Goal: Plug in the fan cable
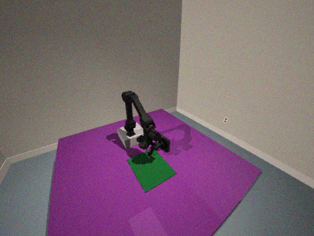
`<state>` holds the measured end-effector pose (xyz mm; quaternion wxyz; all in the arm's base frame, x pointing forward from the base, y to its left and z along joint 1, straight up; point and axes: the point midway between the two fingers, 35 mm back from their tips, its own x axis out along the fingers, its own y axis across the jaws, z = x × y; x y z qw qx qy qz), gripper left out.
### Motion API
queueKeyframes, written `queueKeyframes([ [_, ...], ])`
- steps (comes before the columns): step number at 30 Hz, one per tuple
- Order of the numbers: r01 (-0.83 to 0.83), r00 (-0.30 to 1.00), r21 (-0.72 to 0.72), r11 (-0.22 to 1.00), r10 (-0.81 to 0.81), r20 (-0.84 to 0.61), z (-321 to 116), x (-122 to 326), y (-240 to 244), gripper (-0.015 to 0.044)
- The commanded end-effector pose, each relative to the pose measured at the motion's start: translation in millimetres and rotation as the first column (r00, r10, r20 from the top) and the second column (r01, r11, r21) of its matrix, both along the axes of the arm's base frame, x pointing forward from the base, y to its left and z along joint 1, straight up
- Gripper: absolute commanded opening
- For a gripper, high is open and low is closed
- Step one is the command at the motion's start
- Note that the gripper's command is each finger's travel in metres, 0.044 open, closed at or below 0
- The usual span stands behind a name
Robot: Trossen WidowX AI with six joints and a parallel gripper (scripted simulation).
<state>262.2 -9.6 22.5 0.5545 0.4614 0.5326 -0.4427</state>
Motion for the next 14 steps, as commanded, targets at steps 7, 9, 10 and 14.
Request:
queueKeyframes([
  [7, -0.003, 1.000, -0.008, 1.000, 0.003, -0.013, 8.0, 16.5, -63.9, 0.0260],
  [9, -0.003, 1.000, -0.011, 1.000, 0.003, -0.012, 8.2, 20.0, -95.5, 0.0260],
  [10, -0.003, 1.000, -0.013, 1.000, 0.002, -0.012, 8.1, 20.4, -108.8, 0.0260],
  [14, -0.003, 1.000, -0.014, 1.000, 0.002, -0.012, 8.0, 20.2, -119.6, 0.0260],
])
